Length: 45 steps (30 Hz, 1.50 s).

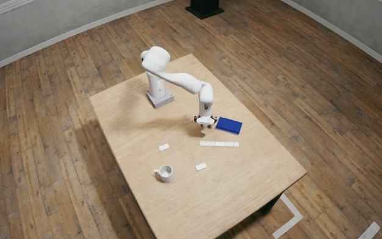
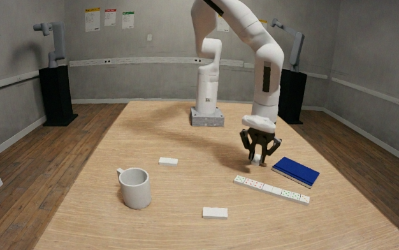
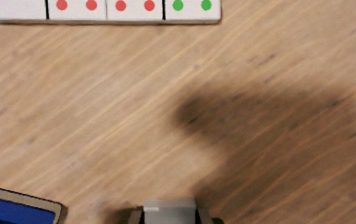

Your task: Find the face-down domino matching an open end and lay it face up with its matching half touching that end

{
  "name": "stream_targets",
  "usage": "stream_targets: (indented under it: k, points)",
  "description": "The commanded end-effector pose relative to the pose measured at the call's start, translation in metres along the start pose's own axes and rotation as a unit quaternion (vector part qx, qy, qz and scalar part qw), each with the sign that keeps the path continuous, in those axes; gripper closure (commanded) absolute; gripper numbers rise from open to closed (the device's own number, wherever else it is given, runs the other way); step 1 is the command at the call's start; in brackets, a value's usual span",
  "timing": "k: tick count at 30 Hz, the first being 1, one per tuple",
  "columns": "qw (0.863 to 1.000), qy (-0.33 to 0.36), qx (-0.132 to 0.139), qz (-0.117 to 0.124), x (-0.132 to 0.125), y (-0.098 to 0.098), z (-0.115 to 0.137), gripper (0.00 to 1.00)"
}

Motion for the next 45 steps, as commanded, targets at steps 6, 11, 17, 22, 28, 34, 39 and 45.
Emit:
stream_targets:
  k: [6,11,17,22,28,34,39,45]
  points:
    - [1.000,0.002,0.002,0.003,-0.002,-0.001,0.001,0.69]
    - [1.000,0.002,0.002,-0.003,0.001,-0.016,0.000,0.69]
    - [1.000,0.003,0.001,0.000,-0.001,-0.049,-0.005,0.69]
    - [1.000,0.003,0.001,0.000,-0.001,-0.073,-0.009,0.69]
    - [1.000,0.004,0.001,-0.001,0.000,-0.099,-0.011,0.69]
    - [1.000,0.003,0.001,-0.002,-0.001,-0.115,-0.015,0.69]
    - [1.000,0.002,0.002,0.004,-0.004,-0.118,-0.015,0.69]
    - [1.000,0.002,0.001,0.003,-0.004,-0.117,-0.016,0.69]
Point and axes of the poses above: the point where the finger pads meet when closed, its own y axis out along the fingers, its own x axis across the jaws, z = x × y, the point moved 4 cm from there along -y, back along the fingers, and after that the axes turned 6 degrees about -y, right-handed, at the moved point
